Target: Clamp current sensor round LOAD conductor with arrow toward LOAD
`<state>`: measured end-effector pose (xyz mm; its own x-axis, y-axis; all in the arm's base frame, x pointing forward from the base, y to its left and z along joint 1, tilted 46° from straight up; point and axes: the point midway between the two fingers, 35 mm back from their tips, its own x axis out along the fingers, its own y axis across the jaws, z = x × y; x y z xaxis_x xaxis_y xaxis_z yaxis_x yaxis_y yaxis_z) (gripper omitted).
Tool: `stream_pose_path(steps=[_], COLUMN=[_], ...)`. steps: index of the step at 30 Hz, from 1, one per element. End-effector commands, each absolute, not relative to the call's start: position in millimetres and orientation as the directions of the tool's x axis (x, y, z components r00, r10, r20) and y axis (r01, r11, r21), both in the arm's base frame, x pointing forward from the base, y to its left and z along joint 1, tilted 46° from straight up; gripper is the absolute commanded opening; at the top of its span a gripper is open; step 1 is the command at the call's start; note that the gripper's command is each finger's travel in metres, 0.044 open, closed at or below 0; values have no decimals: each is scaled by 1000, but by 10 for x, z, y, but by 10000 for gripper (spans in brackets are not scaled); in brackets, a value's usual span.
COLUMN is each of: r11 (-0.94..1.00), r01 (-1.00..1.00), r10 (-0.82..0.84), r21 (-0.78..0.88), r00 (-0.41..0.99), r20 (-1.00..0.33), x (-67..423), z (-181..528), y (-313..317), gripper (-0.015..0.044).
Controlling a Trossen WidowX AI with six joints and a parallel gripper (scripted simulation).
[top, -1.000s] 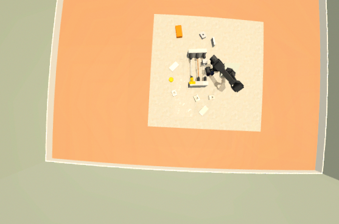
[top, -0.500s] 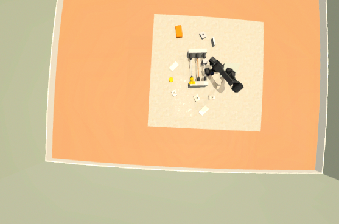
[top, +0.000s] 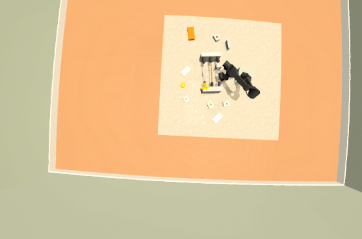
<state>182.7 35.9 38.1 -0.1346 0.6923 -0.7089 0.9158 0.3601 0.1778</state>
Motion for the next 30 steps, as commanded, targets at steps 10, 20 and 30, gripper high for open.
stream_pose_path(steps=[10,20,30], r11=[360,359,353], r01=[915,917,919], r10=[692,690,696], r21=[179,175,175], r00=[-134,-135,-133], r20=[-709,-711,-706], x=[1853,1942,1973], z=[433,750,1017], y=[305,-14,-230], gripper=[95,0,0])
